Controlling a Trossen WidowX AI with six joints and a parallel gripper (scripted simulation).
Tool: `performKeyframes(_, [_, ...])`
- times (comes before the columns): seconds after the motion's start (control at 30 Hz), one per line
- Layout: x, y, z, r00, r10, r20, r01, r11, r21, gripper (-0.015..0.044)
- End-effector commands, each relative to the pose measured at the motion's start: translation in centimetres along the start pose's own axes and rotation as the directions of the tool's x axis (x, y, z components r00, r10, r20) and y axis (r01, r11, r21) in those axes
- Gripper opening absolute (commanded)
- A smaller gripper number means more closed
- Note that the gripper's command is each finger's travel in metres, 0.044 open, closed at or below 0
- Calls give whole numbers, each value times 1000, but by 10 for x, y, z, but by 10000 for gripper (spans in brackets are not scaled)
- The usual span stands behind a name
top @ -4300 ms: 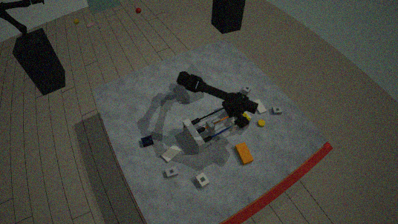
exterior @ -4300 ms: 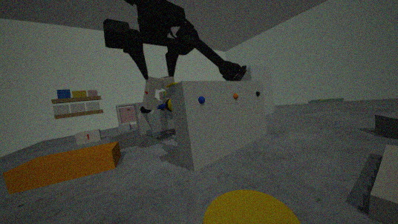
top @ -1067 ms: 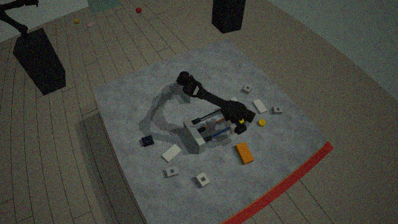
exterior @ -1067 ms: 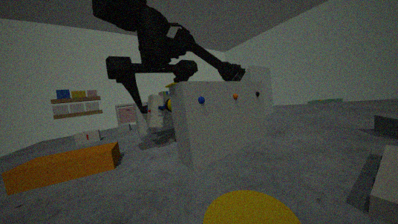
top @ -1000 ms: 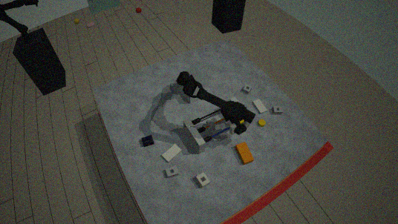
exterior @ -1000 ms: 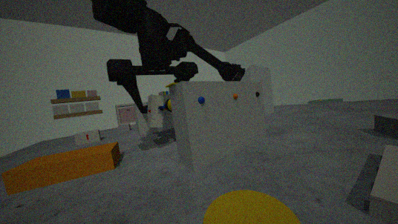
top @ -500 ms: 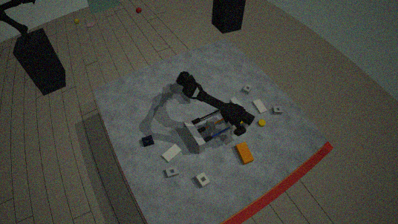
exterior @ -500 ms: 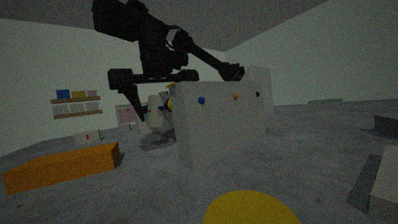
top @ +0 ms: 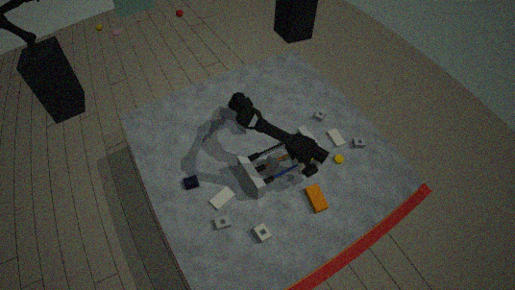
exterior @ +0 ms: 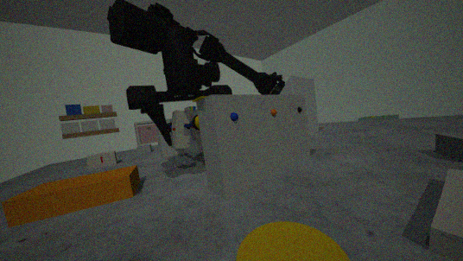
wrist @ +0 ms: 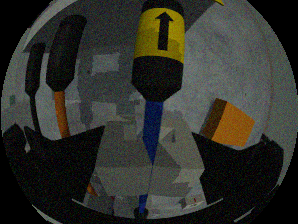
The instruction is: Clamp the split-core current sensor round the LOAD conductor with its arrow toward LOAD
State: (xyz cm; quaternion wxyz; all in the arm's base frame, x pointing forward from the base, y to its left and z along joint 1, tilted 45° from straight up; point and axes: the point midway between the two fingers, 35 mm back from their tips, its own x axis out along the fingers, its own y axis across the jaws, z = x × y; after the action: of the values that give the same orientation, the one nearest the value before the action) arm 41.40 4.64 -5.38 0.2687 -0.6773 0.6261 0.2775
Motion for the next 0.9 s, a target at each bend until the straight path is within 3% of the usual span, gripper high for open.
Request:
performKeyframes(0.0, [0,0,0,1000,0,0,0,1000,1,373])
performKeyframes(0.43, [0,0,0,1000,0,0,0,1000,1,287])
performKeyframes(0.8, [0,0,0,1000,0,0,0,1000,1,0])
performKeyframes(0.87, [0,0,0,1000,0,0,0,1000,1,0])
